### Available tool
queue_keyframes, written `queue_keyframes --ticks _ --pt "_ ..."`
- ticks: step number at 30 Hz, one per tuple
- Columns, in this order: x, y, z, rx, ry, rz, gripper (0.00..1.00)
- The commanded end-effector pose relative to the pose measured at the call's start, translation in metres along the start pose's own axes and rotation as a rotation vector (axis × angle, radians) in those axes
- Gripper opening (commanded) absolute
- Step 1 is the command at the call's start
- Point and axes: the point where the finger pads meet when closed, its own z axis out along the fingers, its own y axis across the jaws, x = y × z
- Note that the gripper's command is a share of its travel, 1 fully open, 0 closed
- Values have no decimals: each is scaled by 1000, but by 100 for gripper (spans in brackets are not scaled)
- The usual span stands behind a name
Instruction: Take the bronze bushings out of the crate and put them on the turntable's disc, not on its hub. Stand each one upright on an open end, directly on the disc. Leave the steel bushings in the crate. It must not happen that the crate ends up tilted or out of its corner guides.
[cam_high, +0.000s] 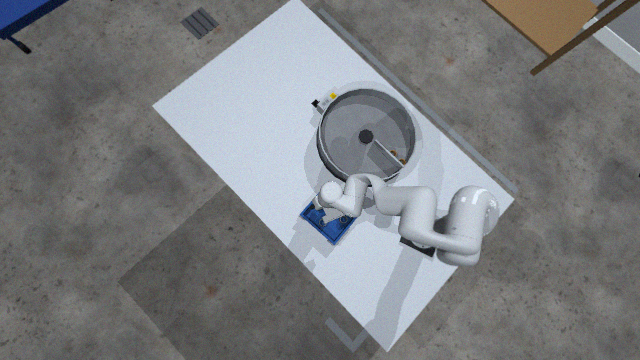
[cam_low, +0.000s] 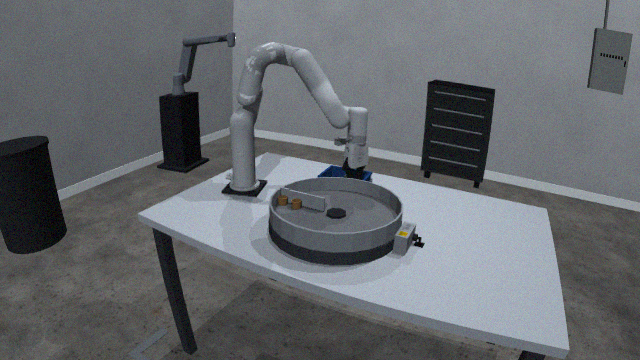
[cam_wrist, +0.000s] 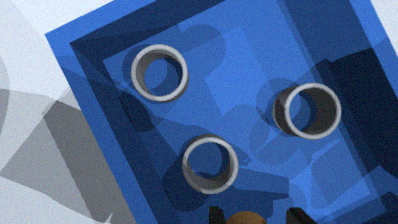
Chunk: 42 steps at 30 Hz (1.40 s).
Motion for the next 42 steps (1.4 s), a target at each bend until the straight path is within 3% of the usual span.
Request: queue_keyframes --ticks 1,11,26,27,42 --pt "-1 1 2 -4 -3 0 41" --pt "-1 2 17 -4 -3 0 41" --pt "-1 2 18 -4 -3 0 41" --pt "-1 2 18 -4 -3 0 0" --pt "-1 2 18 -4 -3 0 0"
